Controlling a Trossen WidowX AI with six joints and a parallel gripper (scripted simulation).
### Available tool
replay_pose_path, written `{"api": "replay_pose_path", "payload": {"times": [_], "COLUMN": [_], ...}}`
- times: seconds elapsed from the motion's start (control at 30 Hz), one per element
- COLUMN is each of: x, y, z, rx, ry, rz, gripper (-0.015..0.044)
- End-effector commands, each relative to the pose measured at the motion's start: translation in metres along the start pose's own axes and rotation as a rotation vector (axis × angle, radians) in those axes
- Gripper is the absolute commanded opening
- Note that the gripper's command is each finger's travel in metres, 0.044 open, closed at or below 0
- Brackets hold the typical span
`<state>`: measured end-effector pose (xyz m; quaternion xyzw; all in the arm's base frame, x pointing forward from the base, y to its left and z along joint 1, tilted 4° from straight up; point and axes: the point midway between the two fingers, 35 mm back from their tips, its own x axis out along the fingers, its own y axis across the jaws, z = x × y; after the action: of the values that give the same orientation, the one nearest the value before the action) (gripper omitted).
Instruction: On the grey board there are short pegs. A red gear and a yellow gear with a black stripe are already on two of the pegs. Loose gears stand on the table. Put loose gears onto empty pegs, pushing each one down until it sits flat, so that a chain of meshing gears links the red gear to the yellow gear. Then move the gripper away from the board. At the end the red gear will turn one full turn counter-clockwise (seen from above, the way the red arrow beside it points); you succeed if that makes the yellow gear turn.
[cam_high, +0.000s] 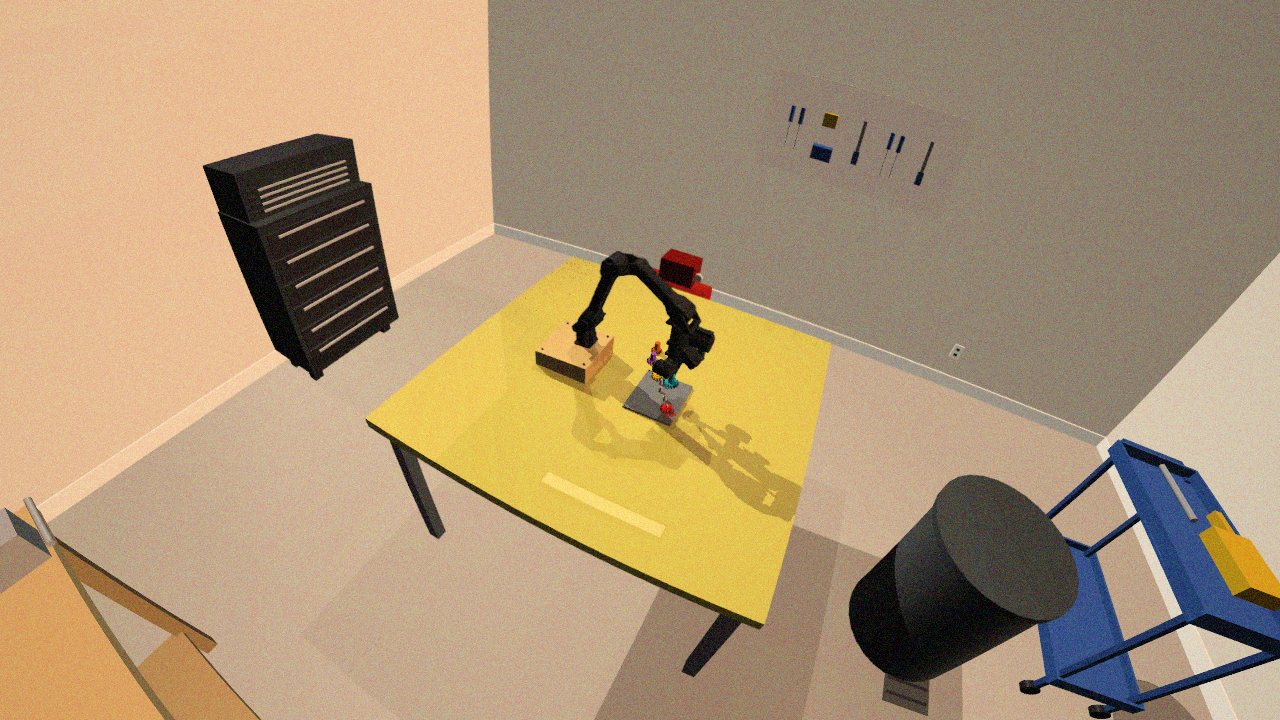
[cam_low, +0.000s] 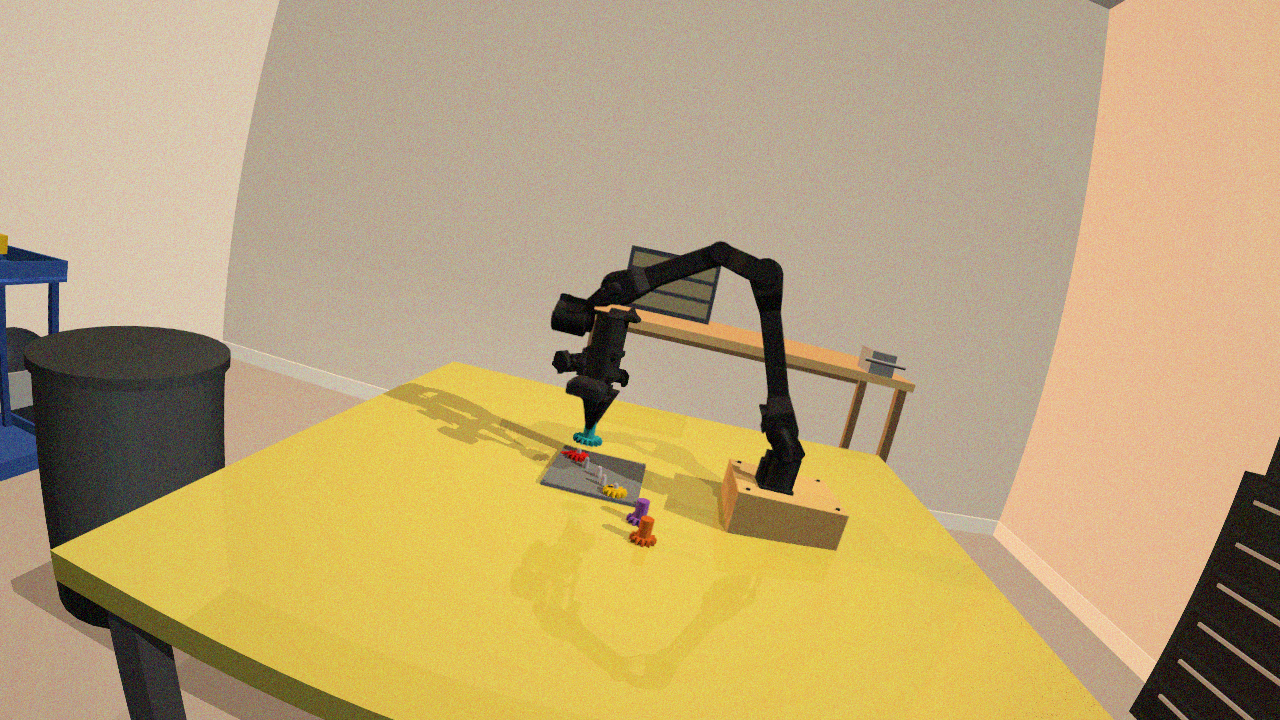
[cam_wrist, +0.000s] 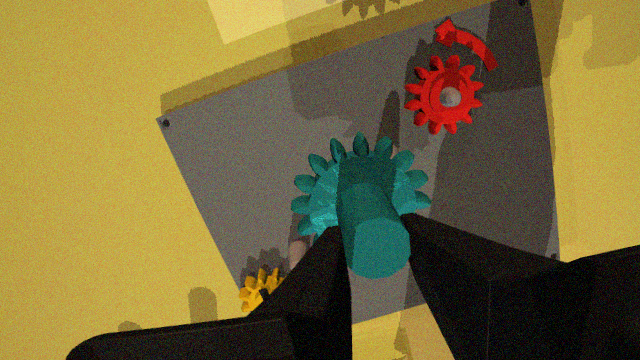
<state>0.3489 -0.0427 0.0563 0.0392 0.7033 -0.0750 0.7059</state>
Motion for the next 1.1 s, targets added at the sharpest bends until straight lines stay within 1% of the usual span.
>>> {"api": "replay_pose_path", "payload": {"times": [0.0, 0.17, 1.07], "x": [0.0053, 0.0085, 0.0052], "y": [-0.013, -0.0222, -0.0224], "z": [0.0003, 0.0004, -0.0001], "rx": [-0.007, -0.01, -0.01], "ry": [0.003, 0.004, 0.004], "rz": [-0.009, -0.011, -0.011], "gripper": [0.0, 0.0, 0.0]}}
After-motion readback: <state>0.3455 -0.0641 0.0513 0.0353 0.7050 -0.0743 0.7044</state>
